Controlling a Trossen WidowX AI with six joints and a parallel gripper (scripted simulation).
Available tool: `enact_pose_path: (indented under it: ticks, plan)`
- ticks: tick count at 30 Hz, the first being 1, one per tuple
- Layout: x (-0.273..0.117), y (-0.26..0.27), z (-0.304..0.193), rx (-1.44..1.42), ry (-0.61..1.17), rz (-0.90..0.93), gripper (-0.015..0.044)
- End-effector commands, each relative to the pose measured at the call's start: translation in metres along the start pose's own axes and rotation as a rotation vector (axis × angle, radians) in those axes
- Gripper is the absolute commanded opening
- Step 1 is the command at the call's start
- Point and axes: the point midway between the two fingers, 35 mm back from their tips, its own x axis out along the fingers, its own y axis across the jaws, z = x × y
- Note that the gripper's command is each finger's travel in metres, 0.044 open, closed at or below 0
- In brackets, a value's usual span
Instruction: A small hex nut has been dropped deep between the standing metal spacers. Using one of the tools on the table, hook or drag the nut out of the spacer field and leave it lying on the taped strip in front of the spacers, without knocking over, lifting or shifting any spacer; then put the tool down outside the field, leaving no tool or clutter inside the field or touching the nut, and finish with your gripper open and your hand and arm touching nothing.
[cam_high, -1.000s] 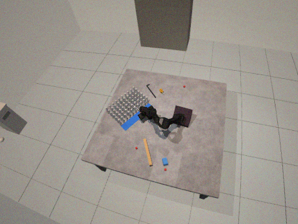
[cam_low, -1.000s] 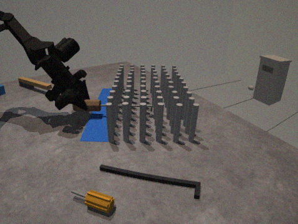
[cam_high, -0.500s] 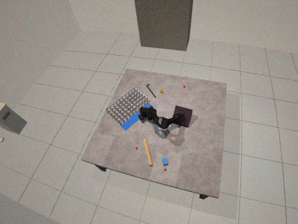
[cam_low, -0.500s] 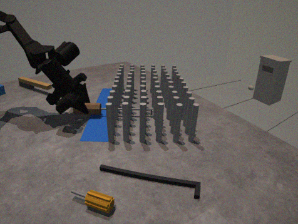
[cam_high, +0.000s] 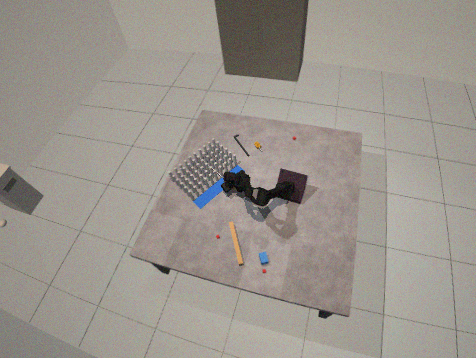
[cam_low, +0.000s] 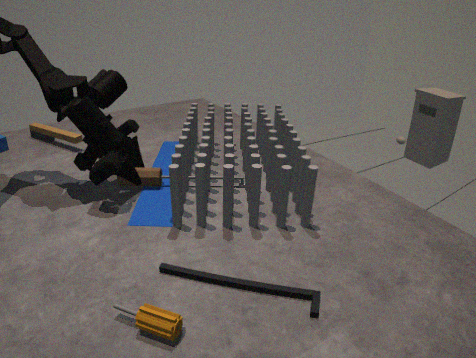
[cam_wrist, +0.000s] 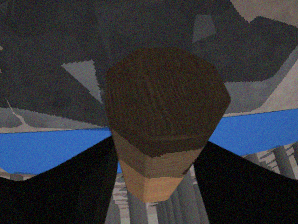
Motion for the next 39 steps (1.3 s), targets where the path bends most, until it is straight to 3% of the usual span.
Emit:
enact_pose_path:
  ticks: [1, 39]
  plan:
    - [-0.001, -0.002, 0.001, 0.004, 0.004, -0.001, 0.0]
    - [-0.012, -0.009, 0.019, 0.004, 0.003, -0.001, 0.0]
